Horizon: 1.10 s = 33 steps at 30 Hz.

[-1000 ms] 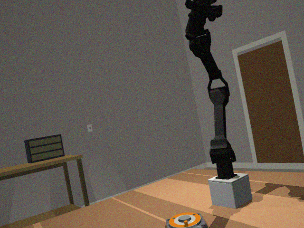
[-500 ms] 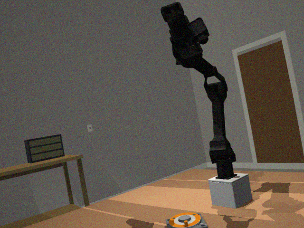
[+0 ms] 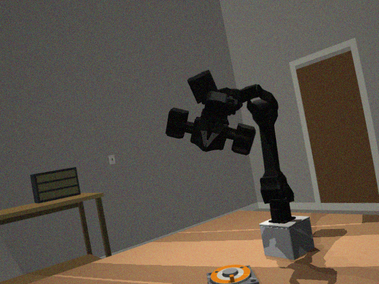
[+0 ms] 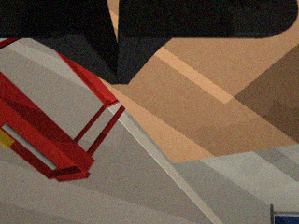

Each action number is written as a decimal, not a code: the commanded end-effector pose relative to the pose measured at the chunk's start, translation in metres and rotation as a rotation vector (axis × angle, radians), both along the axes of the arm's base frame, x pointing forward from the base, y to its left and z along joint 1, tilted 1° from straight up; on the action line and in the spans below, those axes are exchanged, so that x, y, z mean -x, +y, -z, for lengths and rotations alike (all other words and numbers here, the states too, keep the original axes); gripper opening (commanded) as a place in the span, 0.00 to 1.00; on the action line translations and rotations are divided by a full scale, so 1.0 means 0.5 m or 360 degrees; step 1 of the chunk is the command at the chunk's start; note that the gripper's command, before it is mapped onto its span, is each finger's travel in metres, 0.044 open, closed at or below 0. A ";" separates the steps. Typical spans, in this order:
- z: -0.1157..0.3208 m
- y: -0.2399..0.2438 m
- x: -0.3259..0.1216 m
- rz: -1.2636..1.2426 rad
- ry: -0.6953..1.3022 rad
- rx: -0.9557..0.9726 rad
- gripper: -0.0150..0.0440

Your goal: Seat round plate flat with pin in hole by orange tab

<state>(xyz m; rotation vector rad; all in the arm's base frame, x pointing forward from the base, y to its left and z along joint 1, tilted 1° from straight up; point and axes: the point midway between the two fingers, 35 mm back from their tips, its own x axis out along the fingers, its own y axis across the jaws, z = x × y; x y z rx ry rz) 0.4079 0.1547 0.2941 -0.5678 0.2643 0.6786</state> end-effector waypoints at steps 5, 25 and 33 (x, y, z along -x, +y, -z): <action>0.283 -0.073 0.037 0.0559 0.0947 -0.0096 0.25; 0.537 -0.189 0.225 0.1520 0.1903 0.0056 0.25; 0.615 -0.187 0.223 0.1520 0.1903 0.0056 0.25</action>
